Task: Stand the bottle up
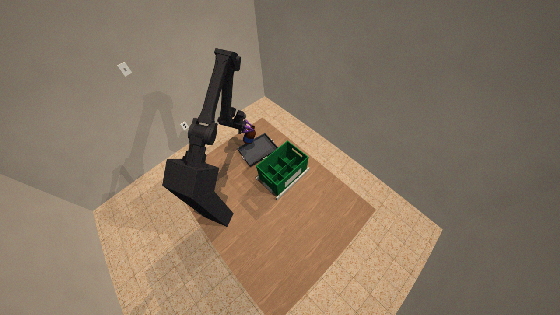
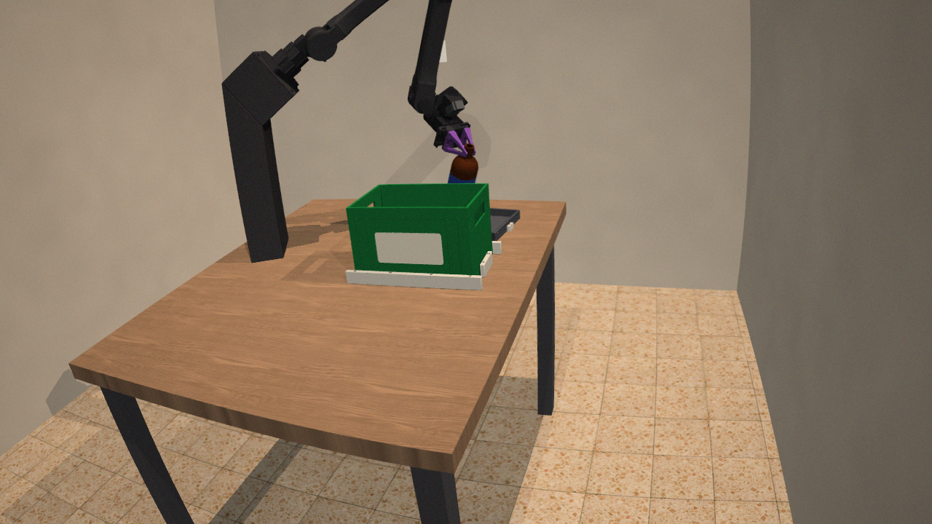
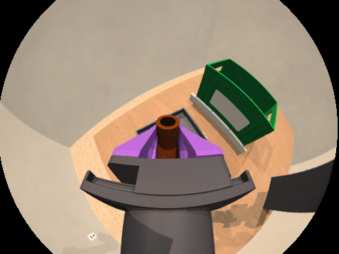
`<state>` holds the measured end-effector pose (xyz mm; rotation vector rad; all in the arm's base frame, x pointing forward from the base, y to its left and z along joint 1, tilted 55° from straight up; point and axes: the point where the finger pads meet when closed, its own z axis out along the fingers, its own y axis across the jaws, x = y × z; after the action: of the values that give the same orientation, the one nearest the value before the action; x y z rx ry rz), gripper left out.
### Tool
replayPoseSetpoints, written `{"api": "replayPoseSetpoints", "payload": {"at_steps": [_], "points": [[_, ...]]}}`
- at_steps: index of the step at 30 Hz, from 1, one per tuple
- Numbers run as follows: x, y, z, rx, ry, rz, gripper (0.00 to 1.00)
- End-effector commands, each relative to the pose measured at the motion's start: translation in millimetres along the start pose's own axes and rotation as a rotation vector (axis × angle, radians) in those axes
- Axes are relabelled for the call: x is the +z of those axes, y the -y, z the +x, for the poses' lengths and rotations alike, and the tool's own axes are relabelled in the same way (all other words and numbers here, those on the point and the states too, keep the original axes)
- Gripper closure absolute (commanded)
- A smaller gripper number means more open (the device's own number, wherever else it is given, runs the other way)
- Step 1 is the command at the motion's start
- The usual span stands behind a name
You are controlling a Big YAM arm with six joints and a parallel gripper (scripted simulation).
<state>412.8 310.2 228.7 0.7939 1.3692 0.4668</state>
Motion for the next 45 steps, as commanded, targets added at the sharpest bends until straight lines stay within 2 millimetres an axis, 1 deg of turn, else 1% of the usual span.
{"api": "replayPoseSetpoints", "payload": {"at_steps": [1, 21, 28, 32, 42, 44, 45], "points": [[0, -3, 4, 0.005, 0.009, -0.002, 1.0], [1, -2, 3, 0.005, 0.01, 0.0, 1.0], [6, 1, 0, 0.006, 0.017, 0.006, 1.0], [6, 11, 1, -0.006, 0.013, 0.009, 1.0], [11, 22, -2, -0.004, 0.012, 0.01, 1.0], [11, 22, -2, -0.004, 0.012, 0.01, 1.0], [4, 19, 2, -0.004, -0.001, -0.001, 1.0]]}}
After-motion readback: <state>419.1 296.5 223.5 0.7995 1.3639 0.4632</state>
